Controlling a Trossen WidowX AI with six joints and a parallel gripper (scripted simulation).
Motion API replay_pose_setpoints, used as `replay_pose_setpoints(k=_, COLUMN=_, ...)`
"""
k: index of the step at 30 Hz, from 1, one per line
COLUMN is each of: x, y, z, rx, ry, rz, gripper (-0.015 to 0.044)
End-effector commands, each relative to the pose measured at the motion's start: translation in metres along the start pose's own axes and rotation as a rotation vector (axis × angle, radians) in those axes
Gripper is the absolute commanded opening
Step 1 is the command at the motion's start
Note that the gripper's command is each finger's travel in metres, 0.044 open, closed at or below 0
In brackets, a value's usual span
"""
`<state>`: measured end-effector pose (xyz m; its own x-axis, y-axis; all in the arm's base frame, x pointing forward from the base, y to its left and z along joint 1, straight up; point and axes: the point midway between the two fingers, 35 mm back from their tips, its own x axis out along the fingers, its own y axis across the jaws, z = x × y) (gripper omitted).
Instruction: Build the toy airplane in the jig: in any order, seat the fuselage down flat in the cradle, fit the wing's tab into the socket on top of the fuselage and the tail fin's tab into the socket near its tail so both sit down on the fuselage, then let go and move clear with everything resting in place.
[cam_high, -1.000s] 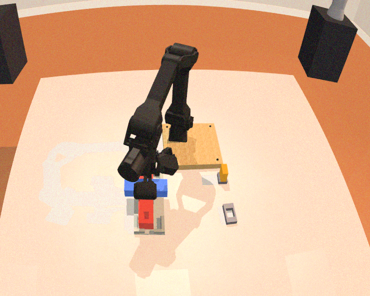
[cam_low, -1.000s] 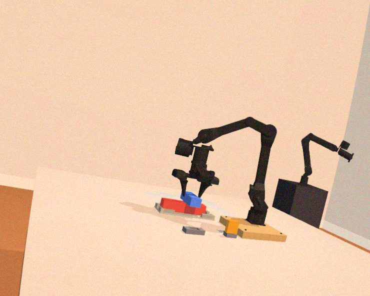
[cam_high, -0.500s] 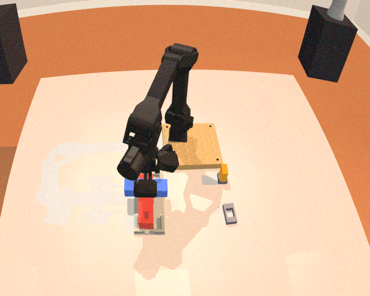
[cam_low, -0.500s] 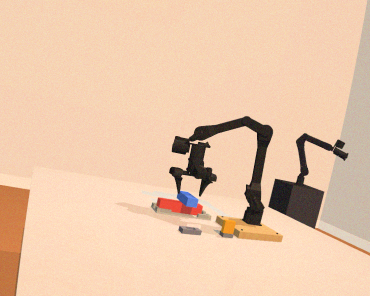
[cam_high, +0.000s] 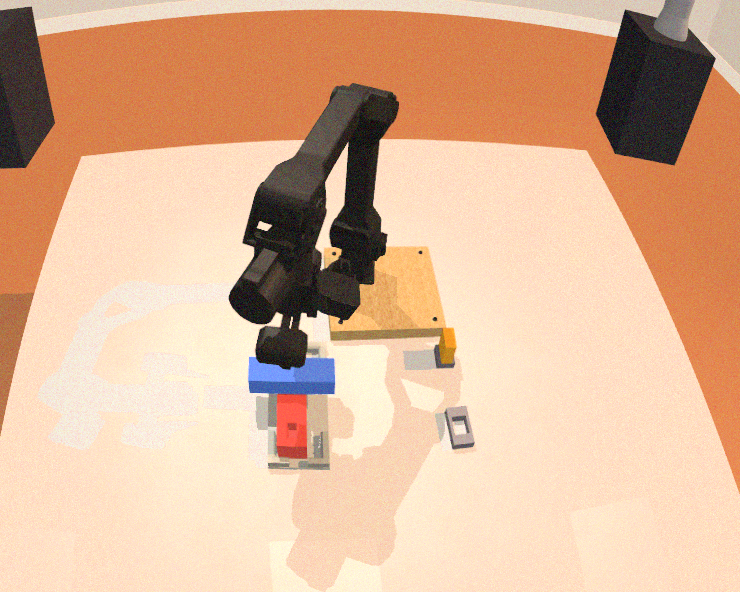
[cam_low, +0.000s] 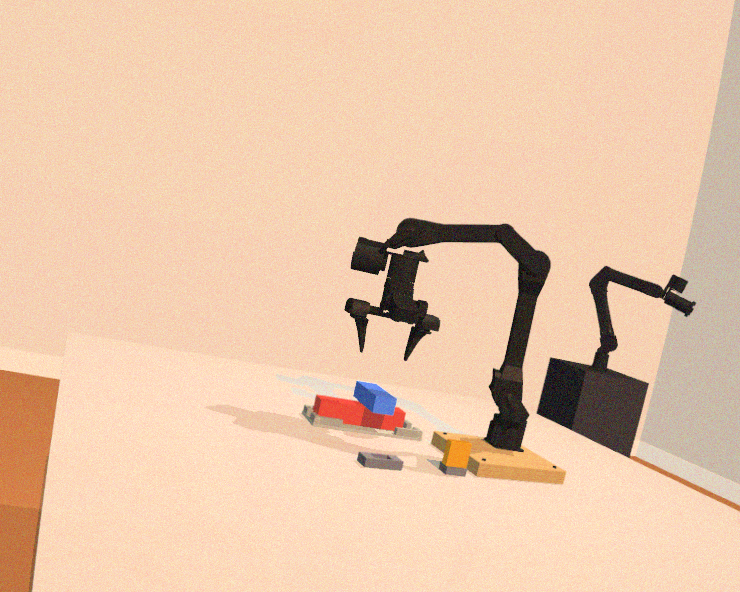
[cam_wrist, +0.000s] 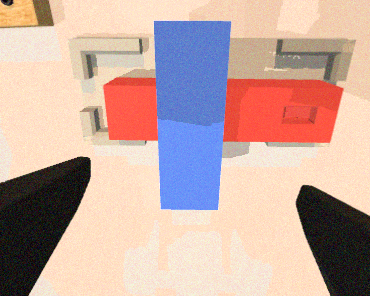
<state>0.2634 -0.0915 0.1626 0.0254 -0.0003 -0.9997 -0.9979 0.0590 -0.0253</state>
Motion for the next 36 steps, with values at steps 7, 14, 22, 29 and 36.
replay_pose_setpoints(k=7, x=0.0009, y=-0.0012, z=-0.0006, rx=0.901, ry=0.003, rz=-0.002, gripper=0.044)
replay_pose_setpoints(k=14, x=0.0027, y=-0.0013, z=-0.0006, rx=1.438, ry=0.002, rz=-0.003, gripper=0.044)
replay_pose_setpoints(k=22, x=0.0027, y=-0.0013, z=-0.0006, rx=1.438, ry=0.002, rz=-0.003, gripper=0.044)
replay_pose_setpoints(k=29, x=0.0027, y=-0.0013, z=-0.0006, rx=1.438, ry=0.002, rz=-0.003, gripper=0.044)
replay_pose_setpoints(k=36, x=0.0026, y=-0.002, z=0.0085, rx=1.438, ry=0.001, rz=-0.003, gripper=0.044)
